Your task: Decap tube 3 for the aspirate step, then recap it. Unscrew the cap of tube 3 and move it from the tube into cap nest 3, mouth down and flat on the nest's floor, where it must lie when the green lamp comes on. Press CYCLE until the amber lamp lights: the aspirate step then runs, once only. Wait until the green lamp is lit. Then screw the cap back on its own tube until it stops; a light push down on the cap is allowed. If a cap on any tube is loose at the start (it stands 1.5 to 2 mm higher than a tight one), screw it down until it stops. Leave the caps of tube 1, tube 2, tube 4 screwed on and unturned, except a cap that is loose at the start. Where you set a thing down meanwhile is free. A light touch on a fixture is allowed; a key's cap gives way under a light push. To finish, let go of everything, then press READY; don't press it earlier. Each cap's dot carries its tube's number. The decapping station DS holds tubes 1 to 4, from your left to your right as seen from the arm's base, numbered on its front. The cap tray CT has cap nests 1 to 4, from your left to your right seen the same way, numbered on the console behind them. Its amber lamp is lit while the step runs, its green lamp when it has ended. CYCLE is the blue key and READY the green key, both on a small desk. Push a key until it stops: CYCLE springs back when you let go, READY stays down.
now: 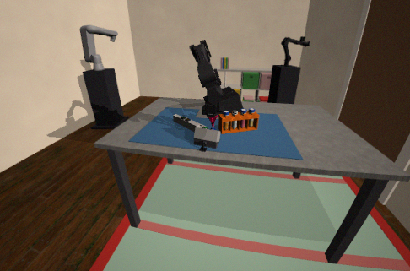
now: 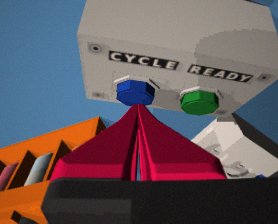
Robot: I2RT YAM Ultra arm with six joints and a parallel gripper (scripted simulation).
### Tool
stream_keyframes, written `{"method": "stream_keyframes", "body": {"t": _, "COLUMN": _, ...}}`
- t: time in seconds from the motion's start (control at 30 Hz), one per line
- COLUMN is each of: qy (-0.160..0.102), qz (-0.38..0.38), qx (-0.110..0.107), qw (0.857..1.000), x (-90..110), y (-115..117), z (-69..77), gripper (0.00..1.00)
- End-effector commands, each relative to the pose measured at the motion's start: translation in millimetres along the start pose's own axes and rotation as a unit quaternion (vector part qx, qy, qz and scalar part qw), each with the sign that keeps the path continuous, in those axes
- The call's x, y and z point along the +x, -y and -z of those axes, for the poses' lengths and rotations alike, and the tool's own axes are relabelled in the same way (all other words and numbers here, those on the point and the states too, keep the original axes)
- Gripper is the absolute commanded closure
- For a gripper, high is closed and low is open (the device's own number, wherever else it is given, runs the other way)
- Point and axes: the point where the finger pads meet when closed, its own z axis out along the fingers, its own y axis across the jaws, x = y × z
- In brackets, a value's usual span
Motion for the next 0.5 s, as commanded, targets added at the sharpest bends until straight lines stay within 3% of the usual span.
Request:
{"method": "stream_keyframes", "body": {"t": 0.0, "qy": 0.012, "qz": 0.000, "qx": -0.002, "qw": 1.000, "x": -5.1, "y": -1.8, "z": 2.9, "gripper": 1.00}}
{"method": "stream_keyframes", "body": {"t": 0.47, "qy": 0.012, "qz": 0.000, "qx": -0.002, "qw": 1.000, "x": -5.2, "y": -1.9, "z": 0.2, "gripper": 1.00}}
